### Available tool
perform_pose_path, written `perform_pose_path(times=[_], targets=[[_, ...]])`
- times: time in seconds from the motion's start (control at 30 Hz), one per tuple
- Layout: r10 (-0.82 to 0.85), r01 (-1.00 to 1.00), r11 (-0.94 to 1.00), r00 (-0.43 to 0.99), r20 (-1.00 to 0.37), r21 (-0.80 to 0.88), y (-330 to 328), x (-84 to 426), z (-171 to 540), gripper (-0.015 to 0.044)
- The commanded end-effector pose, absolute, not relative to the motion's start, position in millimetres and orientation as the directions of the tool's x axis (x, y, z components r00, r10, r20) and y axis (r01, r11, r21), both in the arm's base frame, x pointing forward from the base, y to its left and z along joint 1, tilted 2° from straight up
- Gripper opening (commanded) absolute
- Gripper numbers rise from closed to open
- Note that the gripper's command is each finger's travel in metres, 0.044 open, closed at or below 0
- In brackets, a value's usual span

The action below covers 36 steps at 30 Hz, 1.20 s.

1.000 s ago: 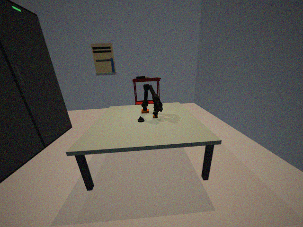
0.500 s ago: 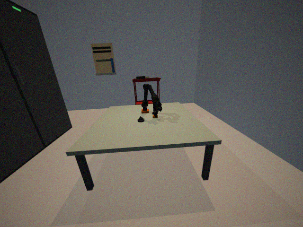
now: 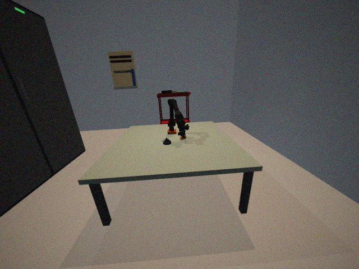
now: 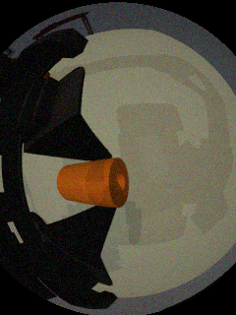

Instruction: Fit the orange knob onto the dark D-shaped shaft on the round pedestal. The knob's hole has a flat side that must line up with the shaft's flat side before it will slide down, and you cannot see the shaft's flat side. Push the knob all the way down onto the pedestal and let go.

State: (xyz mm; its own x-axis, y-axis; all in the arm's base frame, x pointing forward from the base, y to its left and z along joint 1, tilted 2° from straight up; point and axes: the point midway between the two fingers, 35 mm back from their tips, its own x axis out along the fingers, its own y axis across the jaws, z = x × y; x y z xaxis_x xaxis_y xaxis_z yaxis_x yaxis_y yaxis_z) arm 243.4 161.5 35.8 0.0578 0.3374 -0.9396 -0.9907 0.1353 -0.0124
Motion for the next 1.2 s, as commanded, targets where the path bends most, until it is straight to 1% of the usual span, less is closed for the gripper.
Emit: perform_pose_path(times=[0.0,0.57,1.17], targets=[[0.403,-0.992,0.129,0.067,-0.913,-0.015,157,242,37,0.0181],[0.632,-0.992,0.128,0.093,-0.769,-0.015,140,240,41,0.0181],[0.829,-0.992,0.126,0.114,-0.548,-0.014,120,237,39,0.0181]])
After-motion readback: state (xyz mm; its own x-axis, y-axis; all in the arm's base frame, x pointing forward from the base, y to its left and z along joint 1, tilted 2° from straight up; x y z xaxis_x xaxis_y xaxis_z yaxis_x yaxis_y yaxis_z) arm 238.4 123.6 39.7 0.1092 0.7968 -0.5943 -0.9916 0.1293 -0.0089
